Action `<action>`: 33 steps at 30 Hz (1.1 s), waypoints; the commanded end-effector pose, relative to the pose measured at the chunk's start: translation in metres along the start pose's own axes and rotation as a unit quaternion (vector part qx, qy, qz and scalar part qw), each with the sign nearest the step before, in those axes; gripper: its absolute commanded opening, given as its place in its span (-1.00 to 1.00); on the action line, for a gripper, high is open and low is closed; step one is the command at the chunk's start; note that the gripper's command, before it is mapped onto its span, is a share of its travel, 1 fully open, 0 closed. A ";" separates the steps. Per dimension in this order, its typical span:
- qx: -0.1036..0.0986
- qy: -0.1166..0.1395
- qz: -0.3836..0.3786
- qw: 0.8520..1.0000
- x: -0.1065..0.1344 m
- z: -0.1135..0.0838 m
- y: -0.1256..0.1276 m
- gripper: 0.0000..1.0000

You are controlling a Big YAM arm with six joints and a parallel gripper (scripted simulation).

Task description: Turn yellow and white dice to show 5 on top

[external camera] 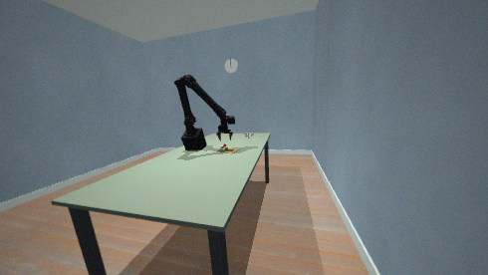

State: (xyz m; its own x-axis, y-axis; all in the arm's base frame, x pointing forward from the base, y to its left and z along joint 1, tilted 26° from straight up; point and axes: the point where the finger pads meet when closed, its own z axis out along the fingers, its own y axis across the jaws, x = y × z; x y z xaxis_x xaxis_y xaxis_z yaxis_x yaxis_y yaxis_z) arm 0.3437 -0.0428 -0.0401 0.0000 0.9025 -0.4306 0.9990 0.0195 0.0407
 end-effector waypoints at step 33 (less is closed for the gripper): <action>-0.007 -0.001 -0.539 0.842 0.043 0.004 -0.025 1.00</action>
State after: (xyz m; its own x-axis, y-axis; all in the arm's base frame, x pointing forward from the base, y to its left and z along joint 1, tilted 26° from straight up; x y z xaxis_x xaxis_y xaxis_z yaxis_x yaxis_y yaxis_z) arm 0.3158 -0.0134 -0.0593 -0.8330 0.4837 -0.2685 0.5519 0.7603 -0.3425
